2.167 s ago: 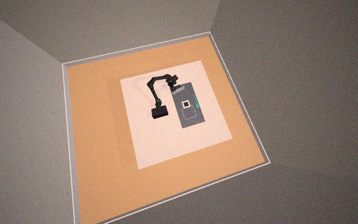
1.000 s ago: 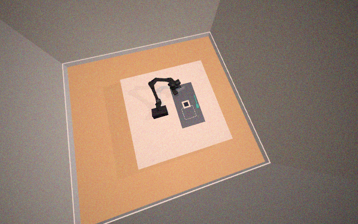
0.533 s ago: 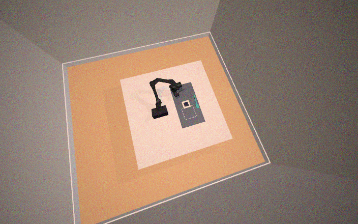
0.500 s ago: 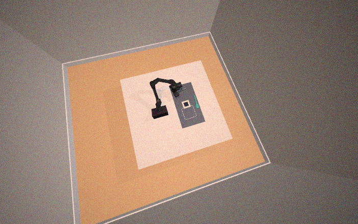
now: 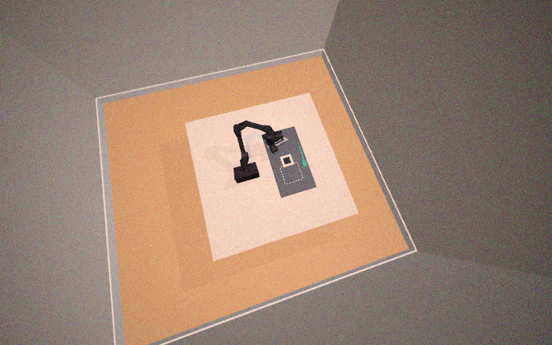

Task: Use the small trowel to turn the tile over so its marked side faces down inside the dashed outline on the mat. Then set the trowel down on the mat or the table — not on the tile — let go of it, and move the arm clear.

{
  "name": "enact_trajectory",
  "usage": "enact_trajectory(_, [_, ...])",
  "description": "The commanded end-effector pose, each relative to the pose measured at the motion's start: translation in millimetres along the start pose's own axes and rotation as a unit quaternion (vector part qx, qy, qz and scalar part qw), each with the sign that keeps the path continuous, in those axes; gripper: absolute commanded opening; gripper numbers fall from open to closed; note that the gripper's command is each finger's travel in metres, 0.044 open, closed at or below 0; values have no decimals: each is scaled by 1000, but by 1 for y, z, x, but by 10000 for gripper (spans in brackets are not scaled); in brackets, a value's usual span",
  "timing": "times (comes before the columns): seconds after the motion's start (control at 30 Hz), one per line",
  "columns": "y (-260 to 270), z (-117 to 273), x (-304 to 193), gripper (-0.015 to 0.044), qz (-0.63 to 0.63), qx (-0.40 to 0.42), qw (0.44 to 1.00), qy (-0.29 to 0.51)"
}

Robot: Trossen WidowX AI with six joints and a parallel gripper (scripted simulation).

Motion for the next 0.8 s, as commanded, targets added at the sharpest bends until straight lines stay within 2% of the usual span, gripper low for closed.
enact_trajectory(0.0, [2,0,0,100,0,0,1000,0])
enact_trajectory(0.13, [0,0,0,0,1,0,1000,0])
enact_trajectory(0.57, [0,0,0,0,1,0,1000,0])
enact_trajectory(0.7, [12,2,4,100,1,-1,1000,1])
enact_trajectory(0.77, [27,5,8,100,1,-1,1000,1])
Point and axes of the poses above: the point midway between the two fingers, 35 mm back from their tips, its own z axis back along the fingers, its own y axis across the jaws, x = y × z, the point moved 8 cm from there along z, back along the fingers, and after that the axes turned 10 degrees about z, right-handed, at the moved point
